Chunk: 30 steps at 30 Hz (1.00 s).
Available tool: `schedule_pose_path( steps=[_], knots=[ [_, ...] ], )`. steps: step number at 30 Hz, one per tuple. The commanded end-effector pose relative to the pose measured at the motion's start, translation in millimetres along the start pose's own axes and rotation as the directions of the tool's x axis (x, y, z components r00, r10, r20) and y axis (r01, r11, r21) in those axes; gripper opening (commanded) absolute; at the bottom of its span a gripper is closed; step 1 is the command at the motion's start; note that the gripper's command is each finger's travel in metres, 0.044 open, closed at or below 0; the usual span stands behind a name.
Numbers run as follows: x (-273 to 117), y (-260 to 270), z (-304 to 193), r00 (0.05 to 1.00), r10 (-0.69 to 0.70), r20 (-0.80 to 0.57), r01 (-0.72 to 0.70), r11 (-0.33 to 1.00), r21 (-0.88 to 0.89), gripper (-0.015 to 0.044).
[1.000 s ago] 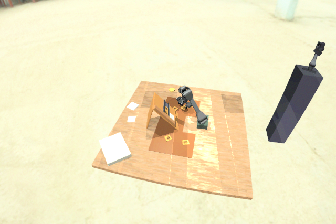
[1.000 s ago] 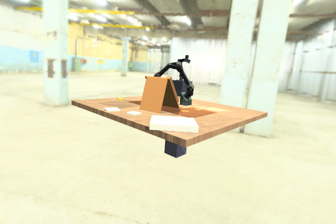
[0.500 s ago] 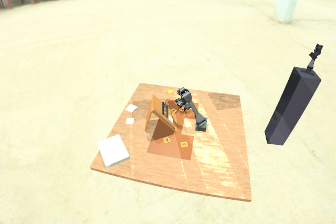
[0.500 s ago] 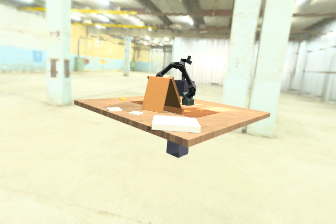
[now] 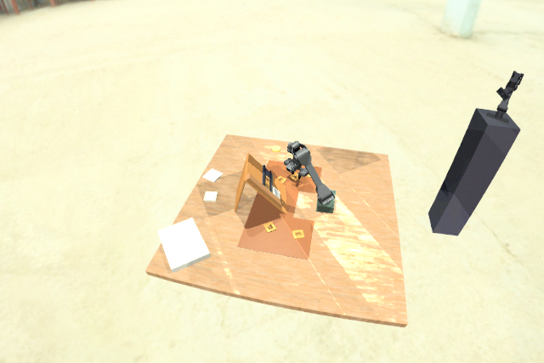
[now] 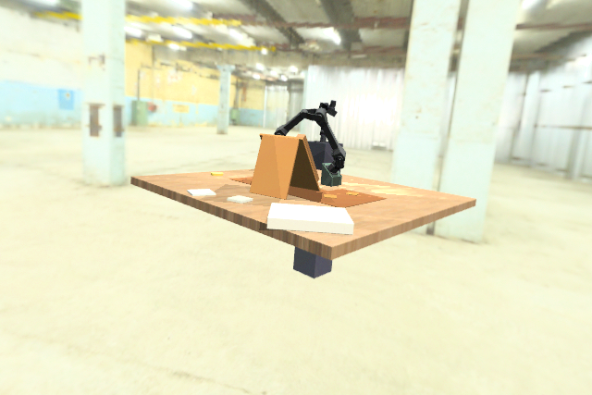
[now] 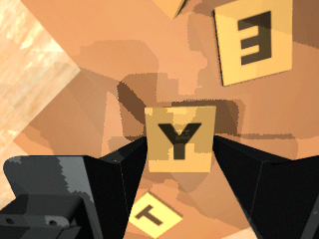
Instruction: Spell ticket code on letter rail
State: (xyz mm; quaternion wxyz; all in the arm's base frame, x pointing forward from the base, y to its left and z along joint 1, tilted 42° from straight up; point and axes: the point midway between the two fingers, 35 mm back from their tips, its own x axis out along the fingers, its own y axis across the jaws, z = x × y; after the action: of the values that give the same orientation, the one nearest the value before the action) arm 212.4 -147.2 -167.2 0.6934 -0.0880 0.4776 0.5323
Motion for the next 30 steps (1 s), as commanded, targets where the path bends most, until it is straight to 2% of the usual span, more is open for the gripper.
schedule_pose_path(
  steps=[1, 14, 23, 30],
  knots=[
    [-3, 0, 0, 1.0, -0.002, -0.004, 0.002, 1.0, -0.005, 0.0],
    [-6, -3, 1, 1.0, -0.015, 0.006, 0.015, 1.0, 0.016, 0.0],
    [-19, -43, 18, 0.974, -0.201, 0.102, 0.175, 0.959, 0.225, 0.0],
    [-36, -72, 35, 0.922, -0.333, 0.197, 0.239, 0.892, 0.384, 0.0]
  ],
)
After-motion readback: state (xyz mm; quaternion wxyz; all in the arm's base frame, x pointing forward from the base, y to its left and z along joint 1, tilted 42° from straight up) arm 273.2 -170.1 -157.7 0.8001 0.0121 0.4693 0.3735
